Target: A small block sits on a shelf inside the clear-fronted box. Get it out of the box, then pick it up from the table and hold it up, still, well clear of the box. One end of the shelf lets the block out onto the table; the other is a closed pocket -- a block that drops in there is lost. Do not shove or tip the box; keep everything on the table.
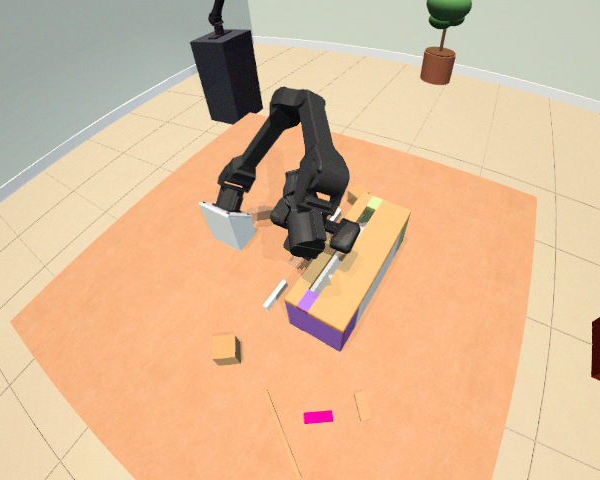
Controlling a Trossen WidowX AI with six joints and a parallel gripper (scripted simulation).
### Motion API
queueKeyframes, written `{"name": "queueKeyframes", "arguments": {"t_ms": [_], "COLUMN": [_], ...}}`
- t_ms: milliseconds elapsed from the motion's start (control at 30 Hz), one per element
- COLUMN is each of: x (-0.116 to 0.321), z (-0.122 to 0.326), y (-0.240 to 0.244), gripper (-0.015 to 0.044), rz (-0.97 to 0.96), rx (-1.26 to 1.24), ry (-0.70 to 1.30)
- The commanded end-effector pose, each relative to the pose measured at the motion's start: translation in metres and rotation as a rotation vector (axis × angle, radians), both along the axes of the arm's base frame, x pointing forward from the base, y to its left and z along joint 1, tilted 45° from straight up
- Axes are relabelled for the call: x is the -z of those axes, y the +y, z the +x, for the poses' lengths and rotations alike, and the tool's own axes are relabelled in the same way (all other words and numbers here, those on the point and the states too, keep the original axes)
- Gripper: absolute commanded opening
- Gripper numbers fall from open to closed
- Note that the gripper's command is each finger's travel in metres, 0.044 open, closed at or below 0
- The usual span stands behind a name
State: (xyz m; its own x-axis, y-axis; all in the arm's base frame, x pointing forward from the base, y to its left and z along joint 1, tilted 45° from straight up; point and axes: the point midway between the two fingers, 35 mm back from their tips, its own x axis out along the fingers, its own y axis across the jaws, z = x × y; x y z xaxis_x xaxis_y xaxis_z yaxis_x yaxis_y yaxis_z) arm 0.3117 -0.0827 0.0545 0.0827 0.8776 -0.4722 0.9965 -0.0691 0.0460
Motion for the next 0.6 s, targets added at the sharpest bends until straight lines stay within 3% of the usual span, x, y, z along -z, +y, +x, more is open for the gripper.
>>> {"name": "queueKeyframes", "arguments": {"t_ms": [0, 567], "x": [0.0, 0.018], "z": [-0.004, 0.0], "y": [0.002, 0.02], "gripper": [0.04, 0.04], "rz": [-0.001, 0.009], "rx": [-0.015, -0.014], "ry": [-0.006, 0.007]}}
